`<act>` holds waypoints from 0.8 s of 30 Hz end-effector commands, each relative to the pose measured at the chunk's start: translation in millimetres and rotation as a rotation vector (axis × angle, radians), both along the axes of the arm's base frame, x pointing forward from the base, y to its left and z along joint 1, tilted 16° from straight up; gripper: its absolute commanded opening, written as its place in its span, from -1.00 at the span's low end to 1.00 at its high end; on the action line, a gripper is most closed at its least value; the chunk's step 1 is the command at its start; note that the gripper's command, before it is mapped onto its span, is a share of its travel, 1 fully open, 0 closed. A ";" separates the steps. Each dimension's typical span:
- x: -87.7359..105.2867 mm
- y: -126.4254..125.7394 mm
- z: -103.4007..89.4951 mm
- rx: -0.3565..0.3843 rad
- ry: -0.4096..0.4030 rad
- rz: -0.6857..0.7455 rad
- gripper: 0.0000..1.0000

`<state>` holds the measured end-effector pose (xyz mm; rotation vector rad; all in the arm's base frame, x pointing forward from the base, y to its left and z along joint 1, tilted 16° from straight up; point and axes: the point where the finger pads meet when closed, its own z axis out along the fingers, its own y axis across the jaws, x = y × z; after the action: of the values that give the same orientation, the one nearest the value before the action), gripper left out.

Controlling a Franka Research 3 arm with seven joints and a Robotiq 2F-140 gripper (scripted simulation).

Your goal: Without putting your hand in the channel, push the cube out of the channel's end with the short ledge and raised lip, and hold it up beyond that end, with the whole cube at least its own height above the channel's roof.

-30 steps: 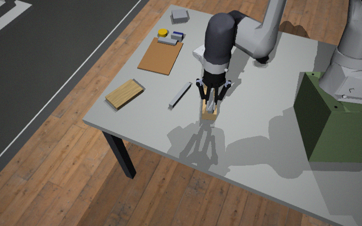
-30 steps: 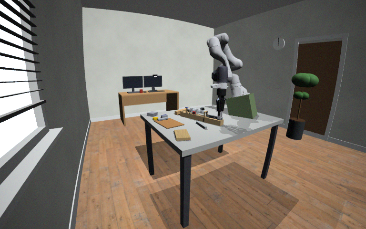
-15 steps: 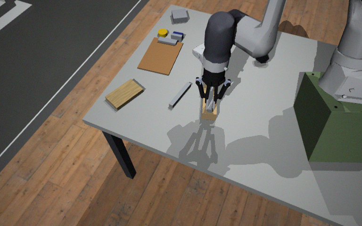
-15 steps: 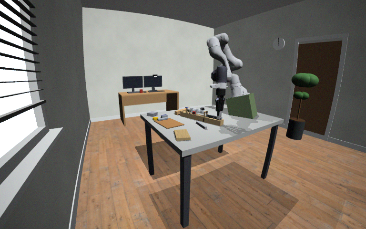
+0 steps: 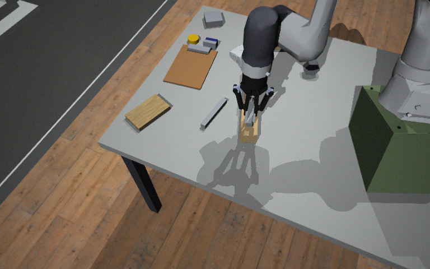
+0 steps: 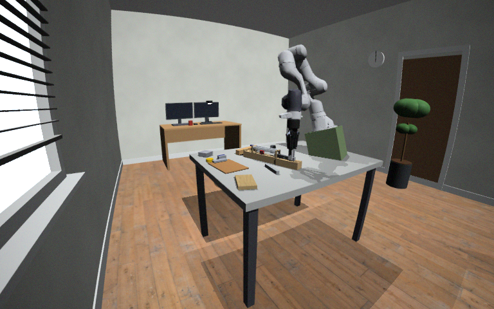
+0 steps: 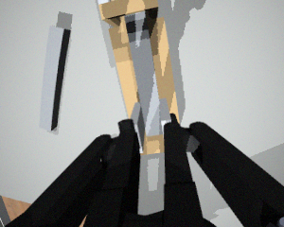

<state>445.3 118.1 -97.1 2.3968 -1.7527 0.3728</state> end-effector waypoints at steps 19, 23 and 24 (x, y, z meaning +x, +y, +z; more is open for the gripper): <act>17.4 -45.5 15.2 0.001 0.005 0.026 -1.00; 20.4 -53.7 17.7 0.001 0.005 0.026 -1.00; 21.0 -55.4 18.3 0.001 0.005 0.026 -1.00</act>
<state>464.5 66.0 -80.9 2.3901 -1.7642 0.3760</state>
